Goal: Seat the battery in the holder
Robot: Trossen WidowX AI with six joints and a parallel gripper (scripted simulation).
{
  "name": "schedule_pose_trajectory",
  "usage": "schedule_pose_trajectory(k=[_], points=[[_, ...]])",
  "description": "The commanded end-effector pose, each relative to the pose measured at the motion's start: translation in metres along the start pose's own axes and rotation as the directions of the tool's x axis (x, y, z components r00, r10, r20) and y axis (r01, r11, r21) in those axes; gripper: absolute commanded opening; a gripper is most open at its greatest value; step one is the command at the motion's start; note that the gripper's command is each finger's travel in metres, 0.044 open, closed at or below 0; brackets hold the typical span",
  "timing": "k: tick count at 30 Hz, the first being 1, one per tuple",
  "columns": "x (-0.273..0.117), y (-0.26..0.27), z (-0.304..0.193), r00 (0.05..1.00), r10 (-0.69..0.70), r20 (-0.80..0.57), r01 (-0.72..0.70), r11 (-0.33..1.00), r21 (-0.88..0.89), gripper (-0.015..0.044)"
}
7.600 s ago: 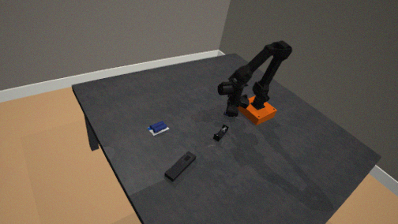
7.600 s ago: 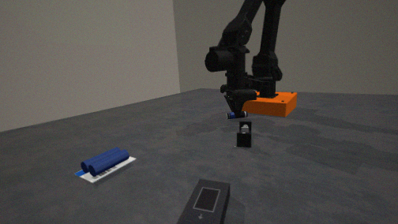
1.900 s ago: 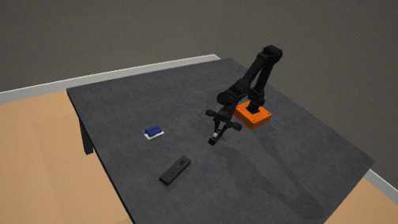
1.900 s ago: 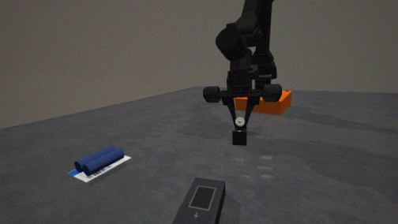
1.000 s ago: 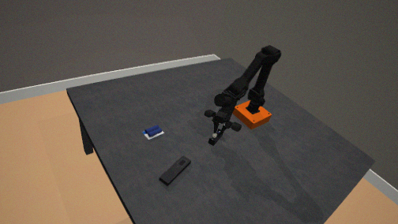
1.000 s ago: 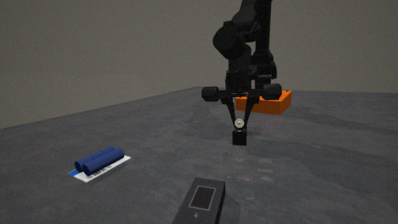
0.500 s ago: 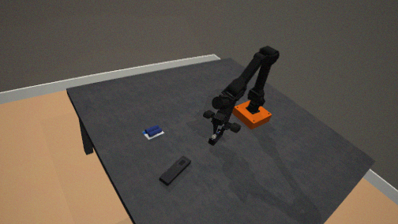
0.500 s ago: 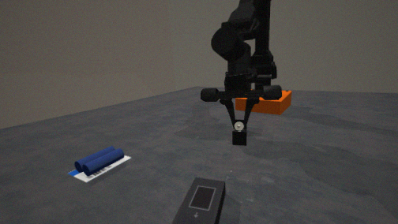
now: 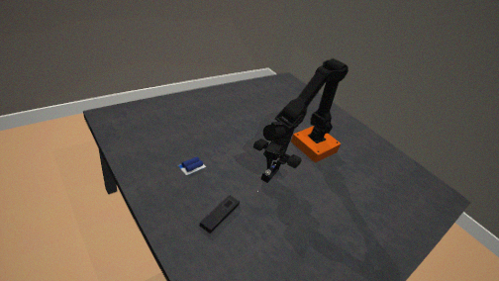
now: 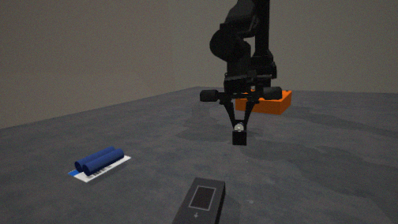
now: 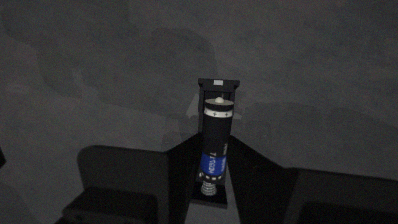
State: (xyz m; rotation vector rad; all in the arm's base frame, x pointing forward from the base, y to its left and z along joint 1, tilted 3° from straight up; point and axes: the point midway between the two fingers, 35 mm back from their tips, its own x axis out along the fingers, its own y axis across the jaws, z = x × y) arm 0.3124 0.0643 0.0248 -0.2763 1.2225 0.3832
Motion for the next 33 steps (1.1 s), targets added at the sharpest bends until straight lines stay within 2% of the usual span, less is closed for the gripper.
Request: schedule_pose_trajectory(k=[1,33], points=[[0.0043,0.0006,-0.0046,0.999,0.003,-0.052,-0.002,1.000,0.006,0.0069],[0.0058,0.0012,-0.0012,0.972,0.004,-0.234,-0.003,1.000,0.004,0.0069]])
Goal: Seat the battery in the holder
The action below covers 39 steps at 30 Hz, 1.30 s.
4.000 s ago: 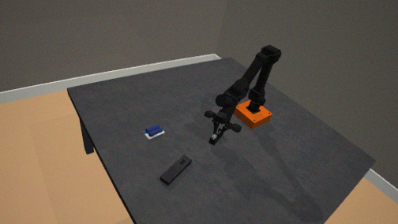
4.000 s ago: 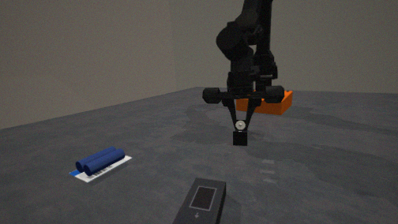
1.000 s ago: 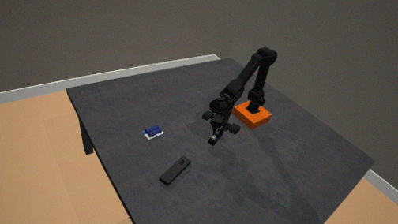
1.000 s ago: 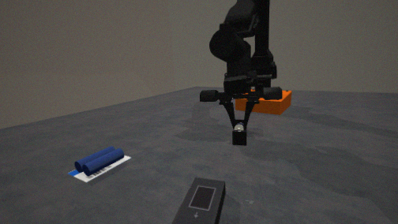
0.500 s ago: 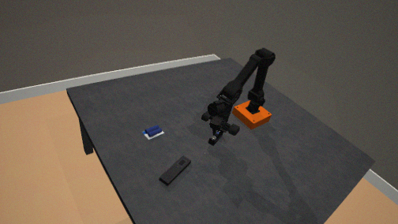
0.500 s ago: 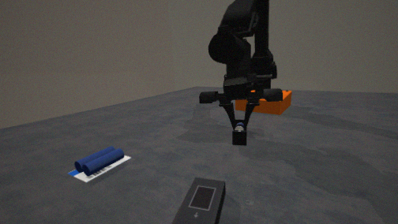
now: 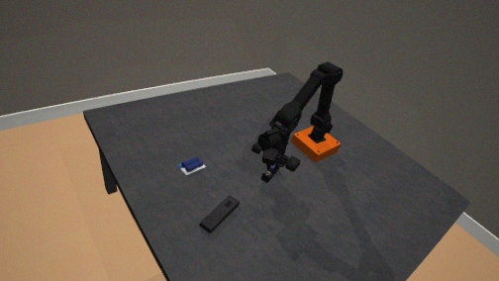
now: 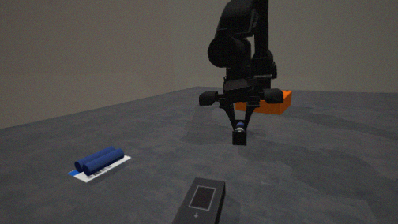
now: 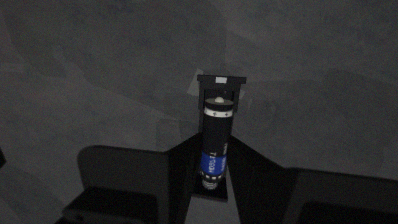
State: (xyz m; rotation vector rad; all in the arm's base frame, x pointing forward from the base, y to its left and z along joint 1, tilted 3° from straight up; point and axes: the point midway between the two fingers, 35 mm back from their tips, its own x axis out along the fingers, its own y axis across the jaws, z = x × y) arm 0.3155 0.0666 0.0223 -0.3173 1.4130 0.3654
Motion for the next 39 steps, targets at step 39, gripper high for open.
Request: schedule_pose_trajectory(k=[39], points=[[0.0026,0.0007,-0.0030,0.995,0.001,-0.103,-0.001,1.000,0.002,0.0069]])
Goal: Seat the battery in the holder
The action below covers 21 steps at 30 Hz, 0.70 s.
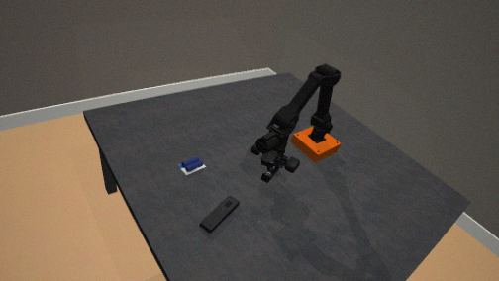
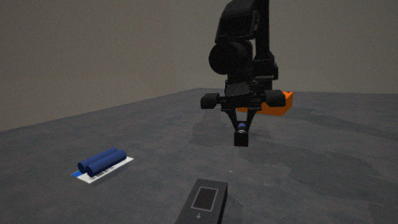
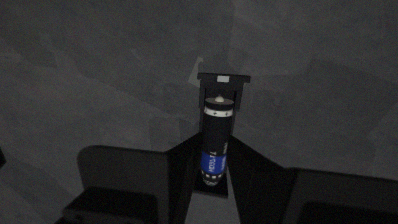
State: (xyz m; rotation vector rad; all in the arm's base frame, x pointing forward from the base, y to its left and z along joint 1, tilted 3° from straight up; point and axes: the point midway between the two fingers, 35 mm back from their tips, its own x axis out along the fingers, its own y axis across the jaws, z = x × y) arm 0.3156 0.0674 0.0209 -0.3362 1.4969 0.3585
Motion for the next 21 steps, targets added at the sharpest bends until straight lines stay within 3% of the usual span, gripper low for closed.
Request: schedule_pose_trajectory(k=[1,21], points=[[0.0015,0.0000,-0.0032,1.000,-0.001,-0.018,0.001,1.000,0.004,0.0069],[0.0013,-0.0001,-0.0030,1.000,0.000,-0.012,0.000,1.000,0.004,0.0069]])
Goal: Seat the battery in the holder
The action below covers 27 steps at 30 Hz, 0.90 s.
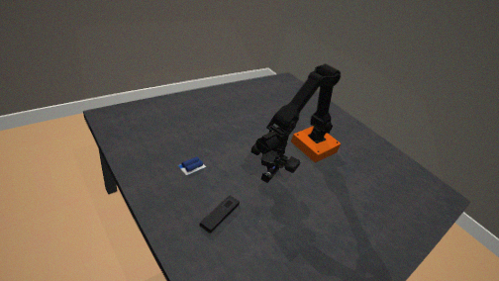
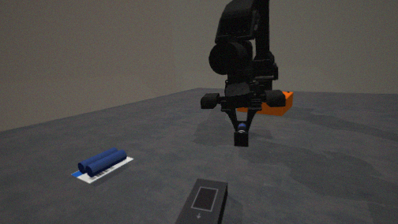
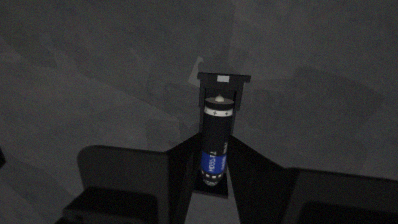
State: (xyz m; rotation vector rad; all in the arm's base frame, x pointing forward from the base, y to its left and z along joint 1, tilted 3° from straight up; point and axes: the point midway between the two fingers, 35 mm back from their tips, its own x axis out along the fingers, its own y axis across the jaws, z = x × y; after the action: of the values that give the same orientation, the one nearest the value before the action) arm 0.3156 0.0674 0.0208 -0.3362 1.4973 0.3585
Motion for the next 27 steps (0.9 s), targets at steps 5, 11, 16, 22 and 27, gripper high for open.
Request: schedule_pose_trajectory(k=[5,11,16,22,27], points=[[0.001,0.000,0.001,1.000,0.000,-0.011,0.000,1.000,0.004,0.0069],[0.001,0.000,0.007,1.000,0.000,-0.009,0.000,1.000,0.004,0.0069],[0.001,0.000,0.011,1.000,-0.001,-0.008,0.001,1.000,0.003,0.0069],[0.001,0.000,0.014,1.000,0.000,-0.007,0.000,1.000,0.004,0.0069],[0.001,0.000,0.014,1.000,0.000,-0.007,0.000,1.000,0.004,0.0069]])
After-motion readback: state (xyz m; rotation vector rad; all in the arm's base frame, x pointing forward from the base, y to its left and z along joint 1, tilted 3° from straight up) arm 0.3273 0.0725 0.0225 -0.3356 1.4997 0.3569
